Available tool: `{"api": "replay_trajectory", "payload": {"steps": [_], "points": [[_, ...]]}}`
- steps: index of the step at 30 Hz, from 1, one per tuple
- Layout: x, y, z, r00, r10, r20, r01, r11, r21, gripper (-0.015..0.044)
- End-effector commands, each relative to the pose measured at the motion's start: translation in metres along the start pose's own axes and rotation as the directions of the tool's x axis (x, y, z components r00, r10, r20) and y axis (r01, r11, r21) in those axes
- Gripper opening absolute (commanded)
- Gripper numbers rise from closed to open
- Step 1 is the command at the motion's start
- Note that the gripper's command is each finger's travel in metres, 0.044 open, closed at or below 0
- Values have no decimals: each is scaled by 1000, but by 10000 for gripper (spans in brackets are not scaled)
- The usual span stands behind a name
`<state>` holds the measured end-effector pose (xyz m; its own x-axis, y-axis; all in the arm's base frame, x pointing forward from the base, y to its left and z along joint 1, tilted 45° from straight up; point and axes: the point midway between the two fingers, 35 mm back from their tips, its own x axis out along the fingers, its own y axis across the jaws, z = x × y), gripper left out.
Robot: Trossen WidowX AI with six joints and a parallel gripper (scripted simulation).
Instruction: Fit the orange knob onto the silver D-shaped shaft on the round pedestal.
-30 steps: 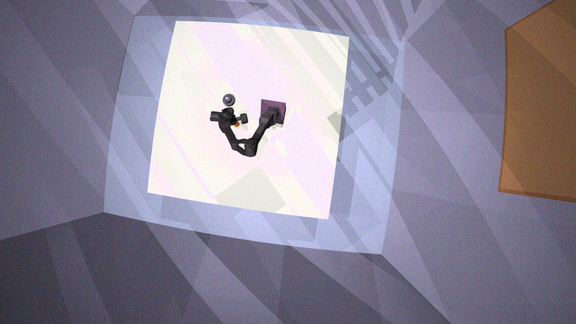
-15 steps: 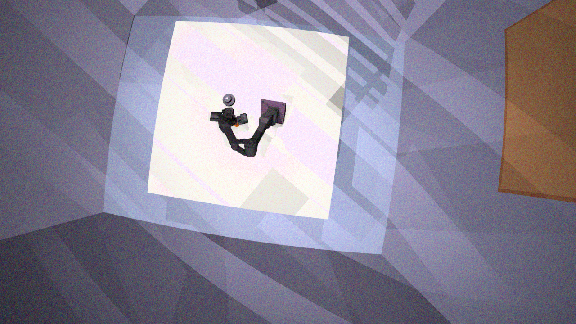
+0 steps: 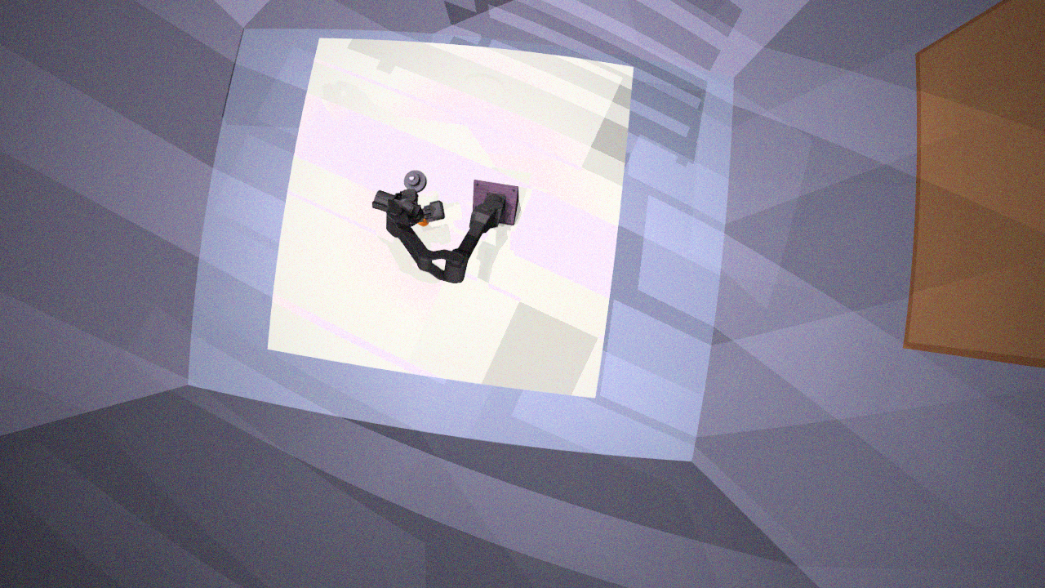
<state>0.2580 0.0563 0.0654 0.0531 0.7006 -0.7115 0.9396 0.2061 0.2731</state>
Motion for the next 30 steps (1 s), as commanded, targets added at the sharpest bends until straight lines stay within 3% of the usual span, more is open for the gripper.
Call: {"api": "replay_trajectory", "payload": {"steps": [1, 10, 18, 30], "points": [[-28, 1, 2, 1000, 5, 9, -5, 1000, -1, 0], [-82, -6, -5, 1000, 8, -5, -8, 1000, -2, 0], [-85, -7, -6, 1000, 25, -8, -25, 1000, -1, 0], [-106, -8, -5, 961, 277, -9, -277, 961, 5, 0]]}}
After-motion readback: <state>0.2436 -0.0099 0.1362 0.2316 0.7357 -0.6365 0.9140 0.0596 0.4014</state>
